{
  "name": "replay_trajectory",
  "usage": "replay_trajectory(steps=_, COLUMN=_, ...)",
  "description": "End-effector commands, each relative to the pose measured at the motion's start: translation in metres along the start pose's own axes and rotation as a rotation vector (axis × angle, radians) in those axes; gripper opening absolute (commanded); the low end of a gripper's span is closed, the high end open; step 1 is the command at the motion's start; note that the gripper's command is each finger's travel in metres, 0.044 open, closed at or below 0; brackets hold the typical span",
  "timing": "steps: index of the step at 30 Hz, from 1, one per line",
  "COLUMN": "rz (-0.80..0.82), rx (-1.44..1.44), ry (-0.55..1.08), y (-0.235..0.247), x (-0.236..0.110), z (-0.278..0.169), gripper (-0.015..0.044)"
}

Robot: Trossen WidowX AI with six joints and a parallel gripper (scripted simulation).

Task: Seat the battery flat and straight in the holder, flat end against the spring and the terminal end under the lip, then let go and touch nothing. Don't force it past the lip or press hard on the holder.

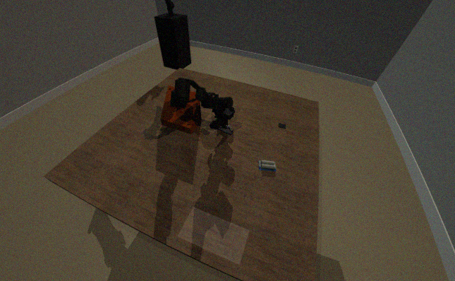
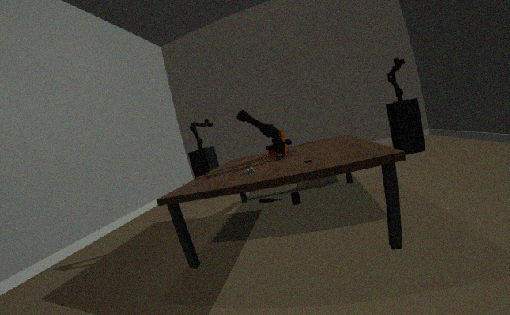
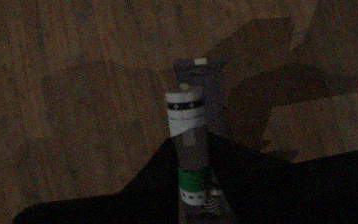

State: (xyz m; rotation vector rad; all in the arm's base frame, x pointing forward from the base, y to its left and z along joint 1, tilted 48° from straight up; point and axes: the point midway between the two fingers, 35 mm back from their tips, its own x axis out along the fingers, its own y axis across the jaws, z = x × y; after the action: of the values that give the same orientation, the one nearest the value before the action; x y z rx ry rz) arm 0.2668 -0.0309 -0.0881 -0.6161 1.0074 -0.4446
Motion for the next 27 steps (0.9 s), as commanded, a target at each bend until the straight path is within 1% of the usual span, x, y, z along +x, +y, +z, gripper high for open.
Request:
replay_trajectory(steps=1, rz=0.027, rx=0.009, ry=0.032, y=0.0048, x=0.0026, z=-0.0016, gripper=0.0066)
replay_trajectory(steps=27, rz=0.017, rx=0.041, ry=0.167, y=0.0005, x=0.0064, z=-0.0014, gripper=0.0066)
